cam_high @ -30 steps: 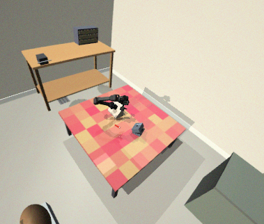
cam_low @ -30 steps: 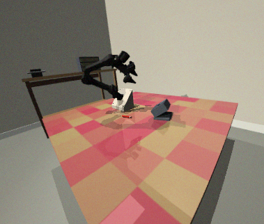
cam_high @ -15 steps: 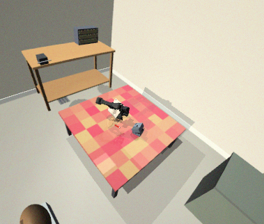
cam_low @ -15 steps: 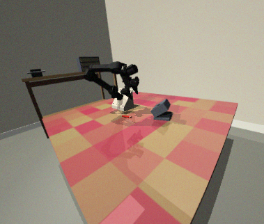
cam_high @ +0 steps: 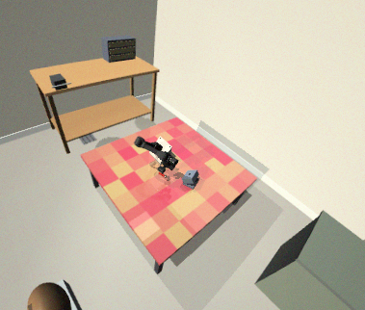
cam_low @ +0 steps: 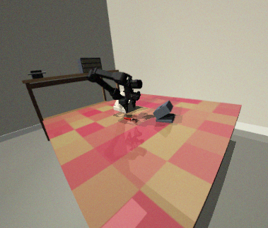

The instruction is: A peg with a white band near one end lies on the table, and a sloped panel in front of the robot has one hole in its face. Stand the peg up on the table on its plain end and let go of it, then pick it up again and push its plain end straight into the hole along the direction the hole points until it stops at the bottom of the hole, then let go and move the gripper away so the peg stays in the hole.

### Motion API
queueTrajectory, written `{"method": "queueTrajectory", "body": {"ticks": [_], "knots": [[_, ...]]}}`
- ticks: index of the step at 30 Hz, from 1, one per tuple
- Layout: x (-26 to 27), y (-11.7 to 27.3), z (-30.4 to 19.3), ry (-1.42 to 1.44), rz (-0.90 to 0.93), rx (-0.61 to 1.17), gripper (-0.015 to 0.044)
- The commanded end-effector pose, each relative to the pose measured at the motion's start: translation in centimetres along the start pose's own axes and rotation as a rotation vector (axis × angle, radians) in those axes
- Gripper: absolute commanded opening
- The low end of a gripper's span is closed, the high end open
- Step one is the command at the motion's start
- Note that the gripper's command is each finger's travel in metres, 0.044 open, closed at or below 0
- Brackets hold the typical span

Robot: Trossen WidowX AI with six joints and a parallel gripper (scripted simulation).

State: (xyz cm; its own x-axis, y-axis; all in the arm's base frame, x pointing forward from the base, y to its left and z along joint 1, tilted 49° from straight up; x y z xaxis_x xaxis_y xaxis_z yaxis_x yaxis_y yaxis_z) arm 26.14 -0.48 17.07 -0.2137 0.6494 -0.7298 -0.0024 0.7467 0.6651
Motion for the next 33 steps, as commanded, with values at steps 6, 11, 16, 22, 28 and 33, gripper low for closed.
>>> {"method": "queueTrajectory", "body": {"ticks": [6,11,16,22,28,33], "knots": [[-0.1,-1.3,0.2,0.006,-0.006,0.005,0.0440],[-0.1,-2.1,0.3,0.006,-0.005,0.005,0.0440],[-0.1,-2.9,0.3,0.006,-0.004,0.005,0.0440],[-0.1,-3.9,0.3,0.005,-0.004,0.004,0.0440],[-0.1,-4.9,0.3,0.005,-0.005,0.004,0.0440],[-0.2,-5.6,0.2,0.005,-0.007,0.005,0.0440]]}}
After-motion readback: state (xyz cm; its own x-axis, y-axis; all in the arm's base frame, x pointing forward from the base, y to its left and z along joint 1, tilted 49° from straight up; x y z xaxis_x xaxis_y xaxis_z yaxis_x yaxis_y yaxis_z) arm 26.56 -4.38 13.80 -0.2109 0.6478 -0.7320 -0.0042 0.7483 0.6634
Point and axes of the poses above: the point midway between the two fingers, 35 mm back from their tips, its own y axis back along the fingers, its own x axis across the jaws, z = x × y, the point moved 10 cm from there along y, back along the fingers, and after that the axes turned 2 degrees about -y, right-handed, at the moved point
